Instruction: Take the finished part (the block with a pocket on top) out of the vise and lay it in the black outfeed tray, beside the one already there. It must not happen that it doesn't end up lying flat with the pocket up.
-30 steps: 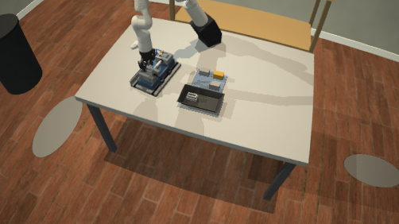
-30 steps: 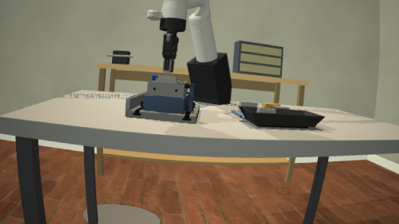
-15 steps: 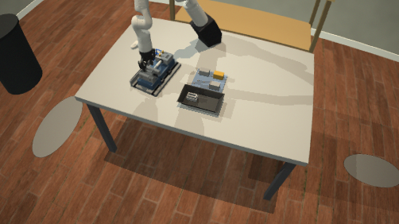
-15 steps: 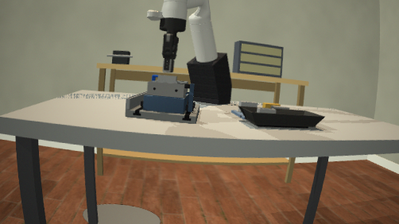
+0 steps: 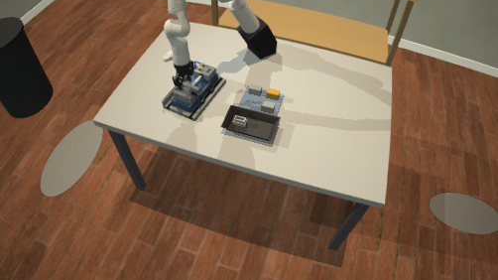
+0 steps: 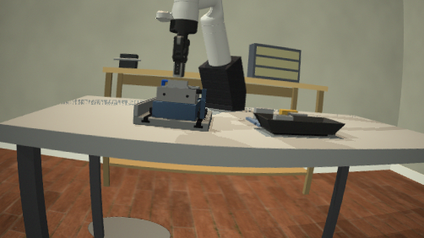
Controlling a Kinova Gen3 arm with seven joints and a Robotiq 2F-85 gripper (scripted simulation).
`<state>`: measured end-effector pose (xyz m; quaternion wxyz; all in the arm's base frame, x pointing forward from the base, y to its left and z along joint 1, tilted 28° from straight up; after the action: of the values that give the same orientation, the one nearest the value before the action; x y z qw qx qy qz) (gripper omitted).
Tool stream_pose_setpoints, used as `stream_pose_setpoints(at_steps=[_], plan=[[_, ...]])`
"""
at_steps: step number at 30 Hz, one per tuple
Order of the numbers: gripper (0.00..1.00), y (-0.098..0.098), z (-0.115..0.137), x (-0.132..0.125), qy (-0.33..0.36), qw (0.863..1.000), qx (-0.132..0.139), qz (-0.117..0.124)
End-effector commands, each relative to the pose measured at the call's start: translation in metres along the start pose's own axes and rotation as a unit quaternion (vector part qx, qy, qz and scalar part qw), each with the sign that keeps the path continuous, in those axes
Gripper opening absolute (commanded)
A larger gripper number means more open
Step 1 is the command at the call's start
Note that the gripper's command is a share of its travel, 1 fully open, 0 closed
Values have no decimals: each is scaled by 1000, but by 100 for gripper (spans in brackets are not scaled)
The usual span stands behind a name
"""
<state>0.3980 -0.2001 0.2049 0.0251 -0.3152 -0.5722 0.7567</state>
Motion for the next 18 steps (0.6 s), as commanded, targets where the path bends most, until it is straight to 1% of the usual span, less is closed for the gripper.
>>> stream_pose_setpoints(at_steps=[1,18], plan=[[67,0,0,0,0,1000,0,0],[67,6,0,0,0,1000,0,0]])
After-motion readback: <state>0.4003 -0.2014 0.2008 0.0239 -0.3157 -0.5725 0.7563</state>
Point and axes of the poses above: the point where the finger pads meet when closed, its own y axis out along the fingers, its own x axis across the jaws, z = x × y, the point moved 4 cm from there along -y, back along the fingers, and after that the axes turned 12 degrees about y, right-handed, at the moved point
